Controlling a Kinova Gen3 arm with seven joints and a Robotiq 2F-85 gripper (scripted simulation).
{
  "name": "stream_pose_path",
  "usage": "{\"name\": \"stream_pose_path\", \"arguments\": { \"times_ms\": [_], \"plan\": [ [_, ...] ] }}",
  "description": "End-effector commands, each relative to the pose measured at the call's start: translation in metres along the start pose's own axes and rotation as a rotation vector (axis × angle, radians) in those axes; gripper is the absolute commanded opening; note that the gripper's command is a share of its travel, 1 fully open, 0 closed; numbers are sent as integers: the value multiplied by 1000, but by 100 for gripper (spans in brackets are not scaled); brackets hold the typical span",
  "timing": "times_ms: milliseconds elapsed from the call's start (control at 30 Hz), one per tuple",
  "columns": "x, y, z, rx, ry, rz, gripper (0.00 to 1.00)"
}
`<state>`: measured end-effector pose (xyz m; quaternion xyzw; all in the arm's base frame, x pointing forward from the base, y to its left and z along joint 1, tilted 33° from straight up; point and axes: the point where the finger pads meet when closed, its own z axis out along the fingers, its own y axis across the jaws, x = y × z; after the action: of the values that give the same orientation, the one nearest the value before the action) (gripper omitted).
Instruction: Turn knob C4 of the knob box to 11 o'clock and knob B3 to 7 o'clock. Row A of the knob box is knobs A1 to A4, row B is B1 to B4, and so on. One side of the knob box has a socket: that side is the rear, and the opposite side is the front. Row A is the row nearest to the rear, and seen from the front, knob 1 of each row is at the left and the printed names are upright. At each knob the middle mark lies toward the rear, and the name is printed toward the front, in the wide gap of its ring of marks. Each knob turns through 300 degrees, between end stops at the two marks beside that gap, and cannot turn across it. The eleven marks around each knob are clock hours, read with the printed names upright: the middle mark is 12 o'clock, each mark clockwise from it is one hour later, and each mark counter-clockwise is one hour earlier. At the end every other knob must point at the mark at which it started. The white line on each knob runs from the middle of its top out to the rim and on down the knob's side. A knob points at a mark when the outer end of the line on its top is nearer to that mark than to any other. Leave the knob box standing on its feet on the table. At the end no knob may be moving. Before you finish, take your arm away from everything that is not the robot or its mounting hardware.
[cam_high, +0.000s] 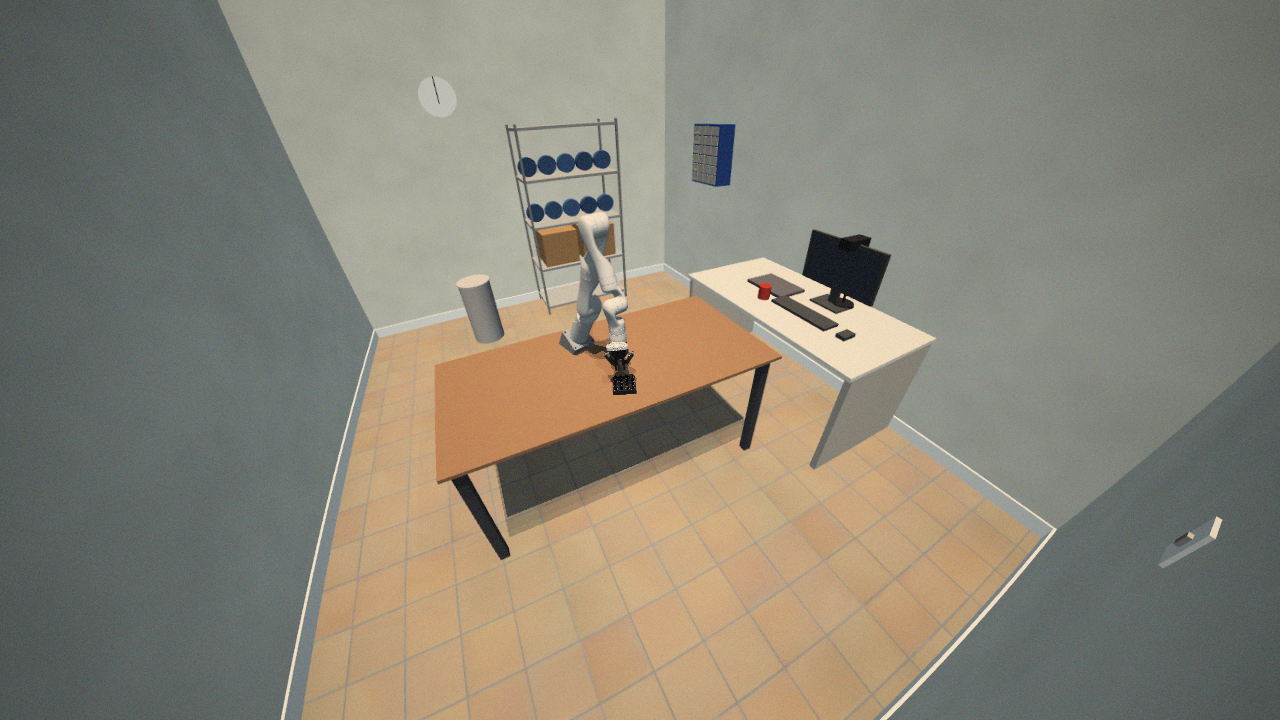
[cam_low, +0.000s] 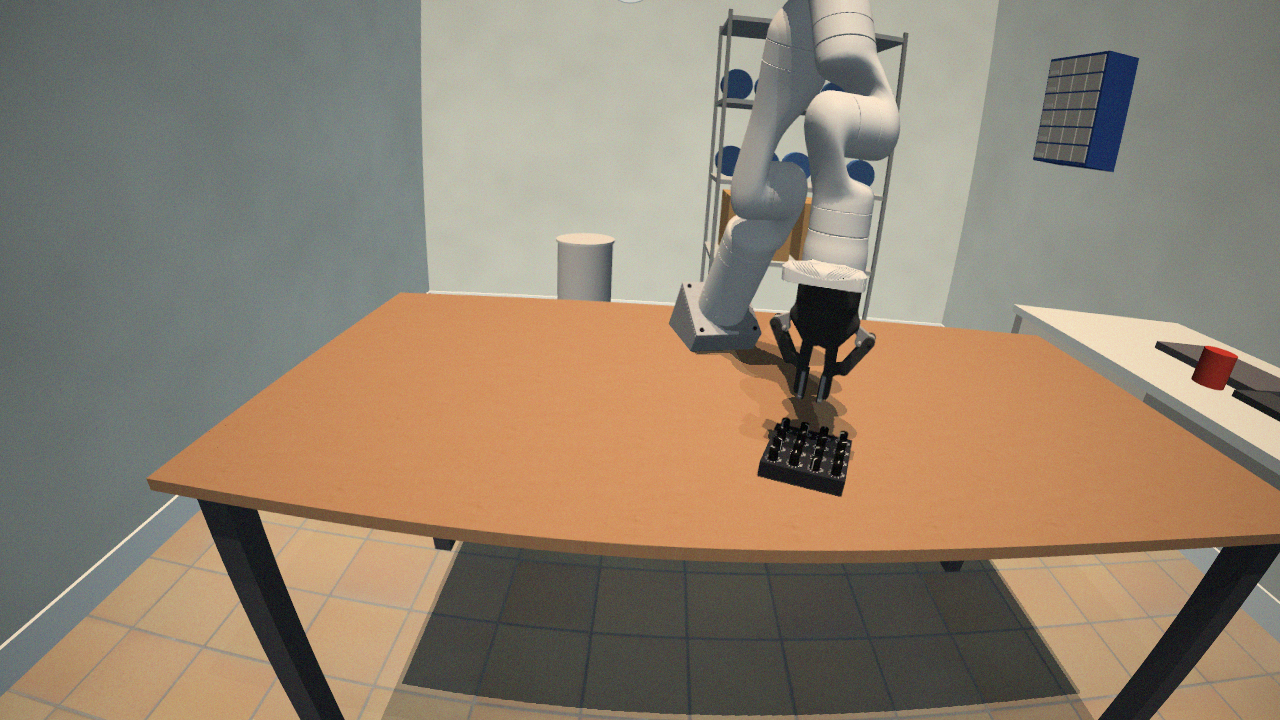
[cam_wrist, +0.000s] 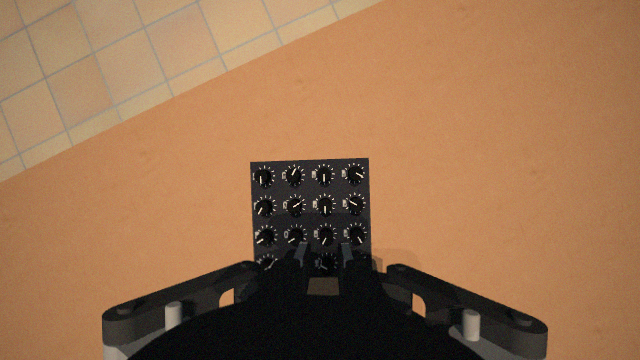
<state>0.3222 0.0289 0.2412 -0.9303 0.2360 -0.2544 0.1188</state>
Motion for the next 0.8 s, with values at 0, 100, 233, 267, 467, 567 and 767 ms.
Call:
{"name": "stream_pose_path", "arguments": {
  "times_ms": [0,100,233,267,467,567,767],
  "plan": [
    [0,0,0,1,1,0,19],
    [0,0,0,1,1,0,19],
    [0,0,1,1,1,0,19],
    [0,0,1,1,1,0,19],
    [0,0,4,1,0,0,19],
    [0,0,7,1,0,0,19],
    [0,0,13,1,0,0,19]
  ]
}}
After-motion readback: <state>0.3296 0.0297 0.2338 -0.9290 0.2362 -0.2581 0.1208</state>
